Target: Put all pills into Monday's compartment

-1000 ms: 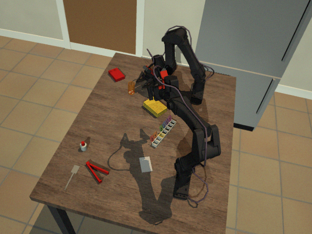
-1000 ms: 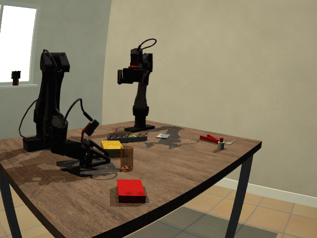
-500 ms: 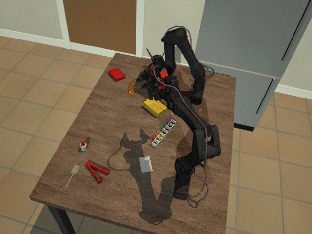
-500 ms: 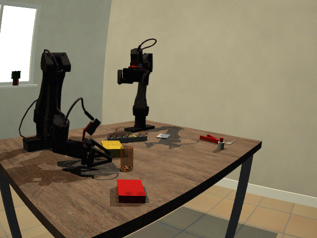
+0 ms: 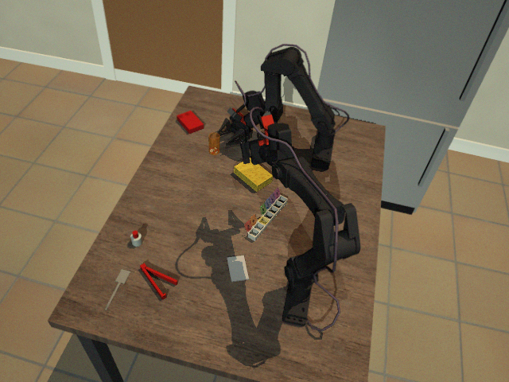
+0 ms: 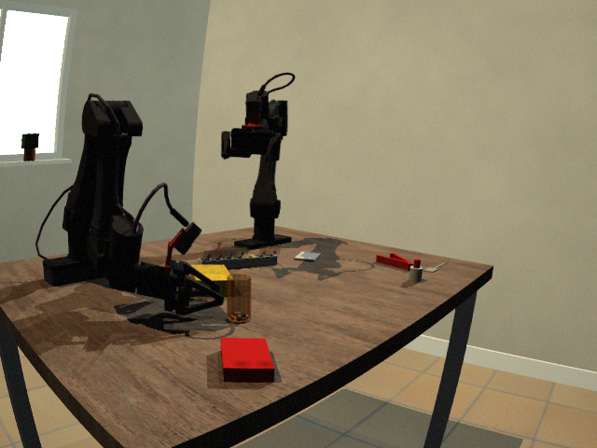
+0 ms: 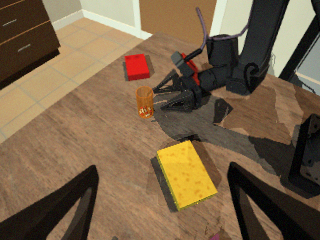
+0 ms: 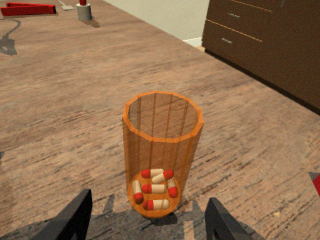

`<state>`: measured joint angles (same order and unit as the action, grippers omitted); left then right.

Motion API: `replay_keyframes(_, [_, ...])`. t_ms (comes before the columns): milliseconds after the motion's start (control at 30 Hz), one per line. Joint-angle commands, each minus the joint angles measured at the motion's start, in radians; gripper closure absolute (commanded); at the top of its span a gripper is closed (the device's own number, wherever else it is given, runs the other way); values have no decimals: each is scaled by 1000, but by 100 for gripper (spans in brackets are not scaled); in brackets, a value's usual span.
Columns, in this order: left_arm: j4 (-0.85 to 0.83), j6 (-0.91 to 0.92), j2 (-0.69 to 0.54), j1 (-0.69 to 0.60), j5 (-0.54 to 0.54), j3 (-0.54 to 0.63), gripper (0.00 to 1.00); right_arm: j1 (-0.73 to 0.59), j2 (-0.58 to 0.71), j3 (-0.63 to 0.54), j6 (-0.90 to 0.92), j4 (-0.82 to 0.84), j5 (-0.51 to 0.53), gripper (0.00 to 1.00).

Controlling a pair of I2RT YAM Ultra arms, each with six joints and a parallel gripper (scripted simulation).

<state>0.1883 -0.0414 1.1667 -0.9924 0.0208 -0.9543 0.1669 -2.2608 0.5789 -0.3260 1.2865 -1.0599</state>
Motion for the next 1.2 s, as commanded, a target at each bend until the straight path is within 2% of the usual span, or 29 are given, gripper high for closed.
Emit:
replay_keyframes(0, [-16, 8, -13, -1, -9, -1, 0, -18, -7, 38, 23, 33, 20, 35])
replay_keyframes(800, [-16, 8, -13, -1, -9, -1, 0, -111, -63, 113, 80, 62, 108, 35])
replay_keyframes(1167, [-16, 8, -13, -1, -9, -1, 0, -106, -54, 114, 78, 61, 101, 35])
